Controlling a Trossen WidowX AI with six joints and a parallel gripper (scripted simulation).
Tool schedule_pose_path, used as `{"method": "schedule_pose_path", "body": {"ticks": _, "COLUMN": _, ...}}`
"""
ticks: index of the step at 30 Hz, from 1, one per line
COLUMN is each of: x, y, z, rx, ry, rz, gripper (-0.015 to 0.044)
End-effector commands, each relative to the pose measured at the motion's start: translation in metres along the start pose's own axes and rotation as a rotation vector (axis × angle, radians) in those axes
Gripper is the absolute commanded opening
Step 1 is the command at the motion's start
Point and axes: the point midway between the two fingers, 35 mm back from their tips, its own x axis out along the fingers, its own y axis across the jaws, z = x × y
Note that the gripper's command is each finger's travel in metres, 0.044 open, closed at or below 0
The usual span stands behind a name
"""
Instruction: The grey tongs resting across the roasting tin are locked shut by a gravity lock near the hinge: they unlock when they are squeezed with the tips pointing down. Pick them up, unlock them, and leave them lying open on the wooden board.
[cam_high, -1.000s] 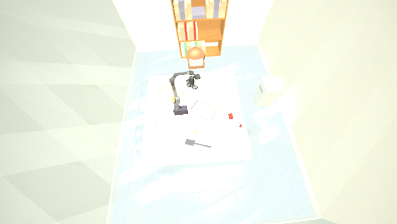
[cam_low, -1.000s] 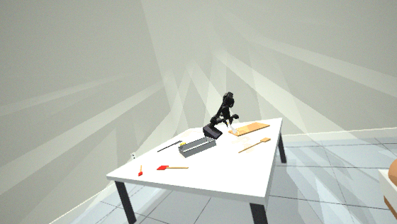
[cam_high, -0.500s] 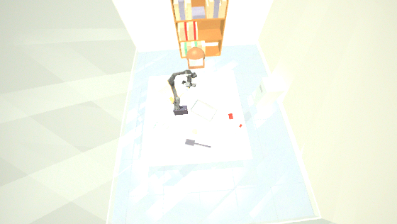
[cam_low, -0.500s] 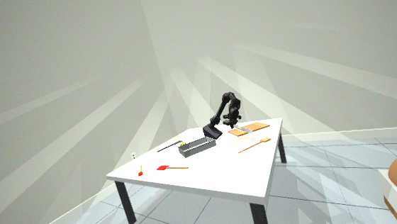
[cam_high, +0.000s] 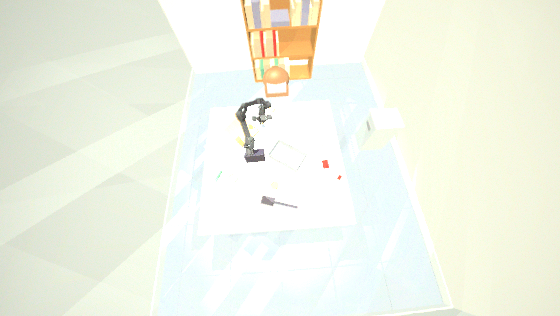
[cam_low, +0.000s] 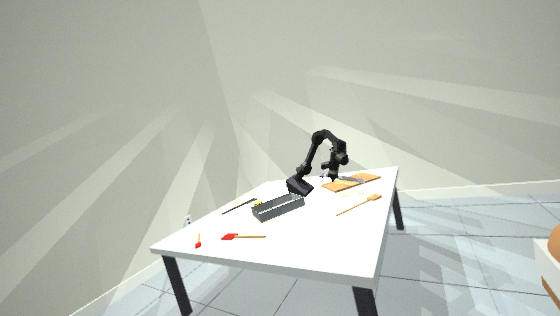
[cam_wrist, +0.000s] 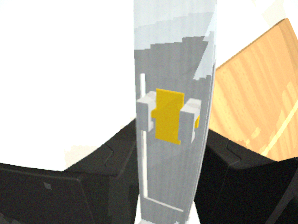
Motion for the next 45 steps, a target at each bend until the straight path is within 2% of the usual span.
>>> {"method": "schedule_pose_path", "body": {"ticks": 1, "x": 0.001, "y": -0.009, "z": -0.005, "rx": -0.152, "ry": -0.024, "rz": 0.011, "gripper": -0.015}}
{"method": "schedule_pose_path", "body": {"ticks": 45, "x": 0.005, "y": -0.121, "z": -0.053, "rx": -1.865, "ry": -0.207, "rz": 0.066, "gripper": -0.015}}
